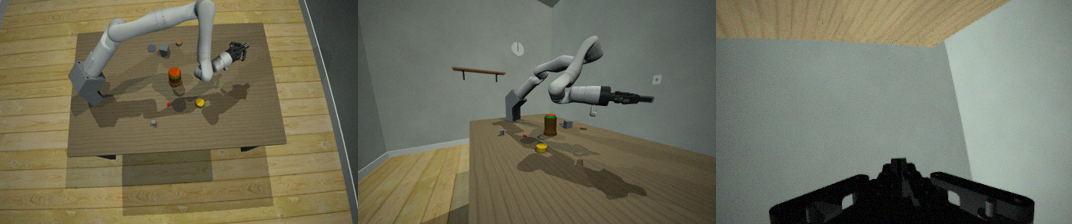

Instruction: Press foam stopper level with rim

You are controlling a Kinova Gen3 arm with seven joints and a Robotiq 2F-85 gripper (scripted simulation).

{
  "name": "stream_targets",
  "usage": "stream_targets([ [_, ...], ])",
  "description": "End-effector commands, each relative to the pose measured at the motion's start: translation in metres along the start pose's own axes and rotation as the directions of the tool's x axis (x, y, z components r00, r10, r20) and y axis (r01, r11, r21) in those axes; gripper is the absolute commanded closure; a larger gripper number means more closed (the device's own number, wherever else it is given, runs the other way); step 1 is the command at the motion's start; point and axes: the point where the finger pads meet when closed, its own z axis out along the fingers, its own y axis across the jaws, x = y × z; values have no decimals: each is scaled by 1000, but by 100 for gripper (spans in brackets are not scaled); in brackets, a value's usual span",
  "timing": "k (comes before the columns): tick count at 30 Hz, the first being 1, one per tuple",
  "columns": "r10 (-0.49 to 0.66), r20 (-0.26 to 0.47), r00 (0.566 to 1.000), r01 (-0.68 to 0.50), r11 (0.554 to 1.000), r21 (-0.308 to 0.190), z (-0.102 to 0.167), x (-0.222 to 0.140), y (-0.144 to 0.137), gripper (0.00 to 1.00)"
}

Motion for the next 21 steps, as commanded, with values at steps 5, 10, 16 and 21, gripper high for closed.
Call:
stream_targets([
  [5, 20, -21, 1000, -19, 1000, 12, -4, -4, -3, 100],
  [10, 45, -45, 998, -44, 999, 22, -8, -3, -5, 100],
  [16, 70, -69, 995, -68, 997, 33, -13, -1, -7, 100],
  [21, 97, -94, 991, -93, 995, 44, -17, 0, -7, 100],
])
